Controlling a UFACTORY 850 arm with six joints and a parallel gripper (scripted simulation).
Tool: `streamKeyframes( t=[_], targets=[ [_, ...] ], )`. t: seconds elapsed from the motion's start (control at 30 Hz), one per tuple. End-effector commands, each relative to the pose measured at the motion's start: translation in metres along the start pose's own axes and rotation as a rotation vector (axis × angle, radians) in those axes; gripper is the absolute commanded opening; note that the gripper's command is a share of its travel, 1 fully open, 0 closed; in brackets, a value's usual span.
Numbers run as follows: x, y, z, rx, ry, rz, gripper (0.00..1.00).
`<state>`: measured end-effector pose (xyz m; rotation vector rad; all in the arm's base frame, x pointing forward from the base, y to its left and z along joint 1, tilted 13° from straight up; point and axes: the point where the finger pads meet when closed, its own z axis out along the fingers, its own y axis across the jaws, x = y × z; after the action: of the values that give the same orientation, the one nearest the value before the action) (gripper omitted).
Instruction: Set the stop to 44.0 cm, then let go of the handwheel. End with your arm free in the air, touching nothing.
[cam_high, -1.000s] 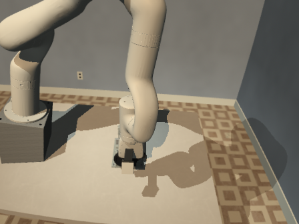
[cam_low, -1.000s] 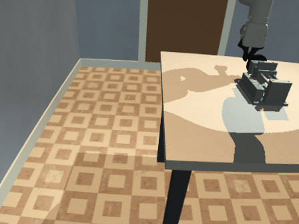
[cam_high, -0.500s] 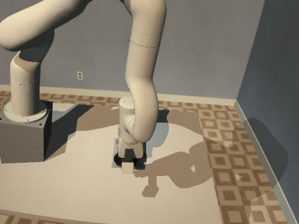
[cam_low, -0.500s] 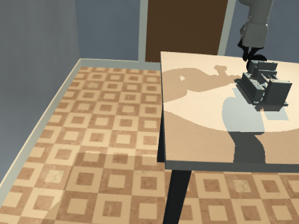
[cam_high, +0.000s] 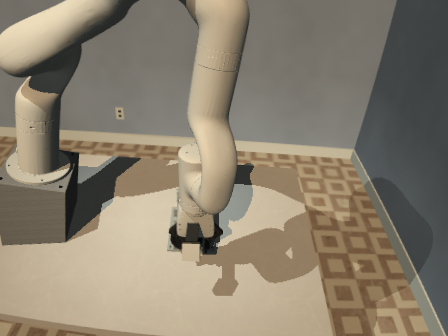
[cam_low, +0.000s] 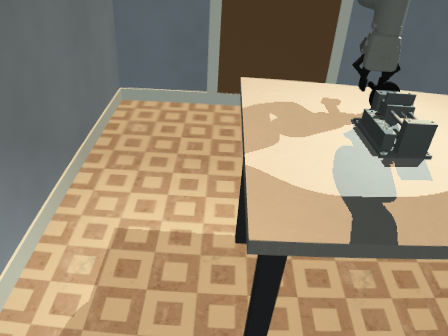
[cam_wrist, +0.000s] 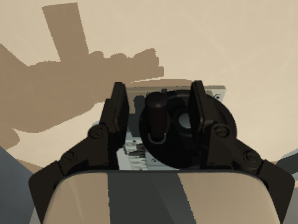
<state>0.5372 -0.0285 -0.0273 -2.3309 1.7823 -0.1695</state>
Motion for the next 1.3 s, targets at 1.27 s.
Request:
streamKeyframes(
  t=[1.27],
  targets=[
    [0.0,-0.001,-0.052,0.003,0.001,0.0,0.57]
  ],
)
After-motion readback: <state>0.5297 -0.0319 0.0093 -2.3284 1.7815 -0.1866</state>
